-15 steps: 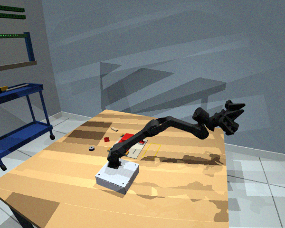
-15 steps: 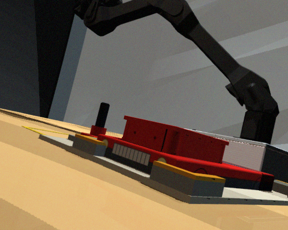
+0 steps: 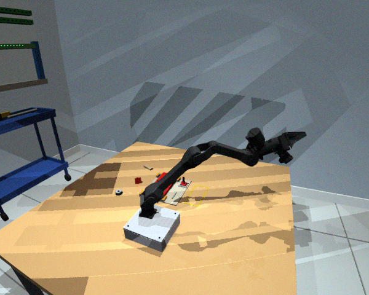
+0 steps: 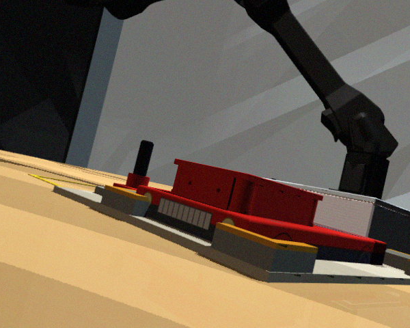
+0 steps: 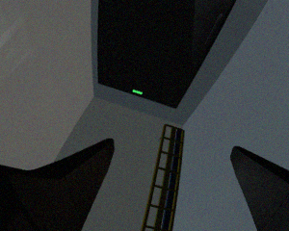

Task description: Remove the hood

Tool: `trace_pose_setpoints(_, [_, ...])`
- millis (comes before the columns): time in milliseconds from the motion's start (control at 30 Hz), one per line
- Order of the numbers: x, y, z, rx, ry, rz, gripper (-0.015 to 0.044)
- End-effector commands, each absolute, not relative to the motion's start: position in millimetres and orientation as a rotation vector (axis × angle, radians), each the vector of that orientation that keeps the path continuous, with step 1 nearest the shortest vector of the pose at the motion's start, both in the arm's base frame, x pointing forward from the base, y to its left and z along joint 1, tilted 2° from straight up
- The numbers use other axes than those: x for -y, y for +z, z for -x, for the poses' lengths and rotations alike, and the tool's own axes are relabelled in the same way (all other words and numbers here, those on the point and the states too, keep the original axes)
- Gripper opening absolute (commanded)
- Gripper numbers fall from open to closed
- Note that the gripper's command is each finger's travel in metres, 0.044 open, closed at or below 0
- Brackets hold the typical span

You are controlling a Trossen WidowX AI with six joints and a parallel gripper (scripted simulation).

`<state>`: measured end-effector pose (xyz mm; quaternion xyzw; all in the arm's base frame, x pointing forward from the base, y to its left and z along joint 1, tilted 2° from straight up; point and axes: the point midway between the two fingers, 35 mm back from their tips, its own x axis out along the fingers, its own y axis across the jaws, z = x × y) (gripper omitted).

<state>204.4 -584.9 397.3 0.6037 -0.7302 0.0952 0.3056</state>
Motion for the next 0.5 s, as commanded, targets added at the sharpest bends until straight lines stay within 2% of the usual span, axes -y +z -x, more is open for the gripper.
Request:
trace_pose_setpoints(0, [573.3, 381.7, -258.3, 1.794, 0.003, -1.671, 0.044])
trace_pose_setpoints(467, [477.8, 292.7, -425.1, 1.03, -0.695, -1.662, 0.044])
